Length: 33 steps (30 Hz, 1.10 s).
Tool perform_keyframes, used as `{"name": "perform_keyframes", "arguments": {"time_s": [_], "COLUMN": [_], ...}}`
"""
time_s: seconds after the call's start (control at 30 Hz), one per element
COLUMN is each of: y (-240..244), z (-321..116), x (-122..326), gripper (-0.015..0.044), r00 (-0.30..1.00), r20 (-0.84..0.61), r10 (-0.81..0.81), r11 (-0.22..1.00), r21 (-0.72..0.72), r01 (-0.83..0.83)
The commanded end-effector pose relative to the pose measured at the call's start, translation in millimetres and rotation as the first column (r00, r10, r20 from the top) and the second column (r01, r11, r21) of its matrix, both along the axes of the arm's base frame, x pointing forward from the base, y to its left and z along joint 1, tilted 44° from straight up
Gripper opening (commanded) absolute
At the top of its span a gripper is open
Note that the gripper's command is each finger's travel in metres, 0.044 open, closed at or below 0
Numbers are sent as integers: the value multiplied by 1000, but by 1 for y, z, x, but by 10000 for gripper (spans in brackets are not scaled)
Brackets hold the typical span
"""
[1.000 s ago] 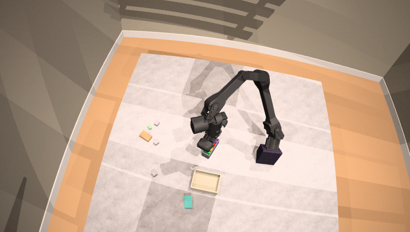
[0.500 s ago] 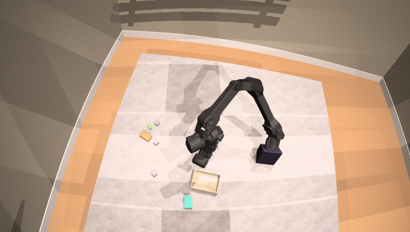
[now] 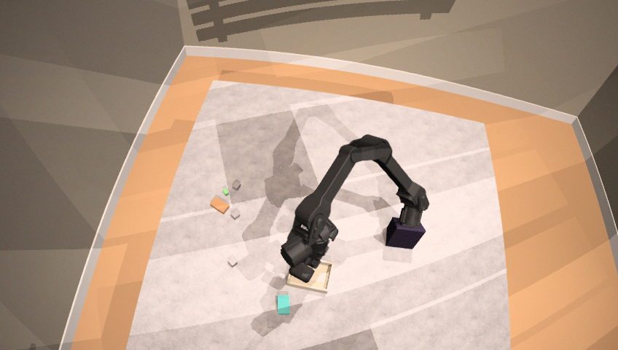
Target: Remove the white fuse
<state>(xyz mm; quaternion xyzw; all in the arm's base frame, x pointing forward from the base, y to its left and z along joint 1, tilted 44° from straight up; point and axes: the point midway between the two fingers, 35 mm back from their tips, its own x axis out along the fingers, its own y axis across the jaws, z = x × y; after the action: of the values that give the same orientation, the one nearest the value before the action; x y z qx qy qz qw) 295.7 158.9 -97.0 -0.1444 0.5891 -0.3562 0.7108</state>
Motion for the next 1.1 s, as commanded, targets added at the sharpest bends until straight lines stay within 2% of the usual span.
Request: {"name": "perform_keyframes", "arguments": {"time_s": [0.0,1.07], "y": [9,-19], "z": [-10,-39], "x": [-4,-2], "gripper": [0,0], "r00": [1000,1000], "r20": [0,1], "r10": [-6,-6], "r11": [1000,1000], "r21": [0,-1], "r01": [6,6]}}
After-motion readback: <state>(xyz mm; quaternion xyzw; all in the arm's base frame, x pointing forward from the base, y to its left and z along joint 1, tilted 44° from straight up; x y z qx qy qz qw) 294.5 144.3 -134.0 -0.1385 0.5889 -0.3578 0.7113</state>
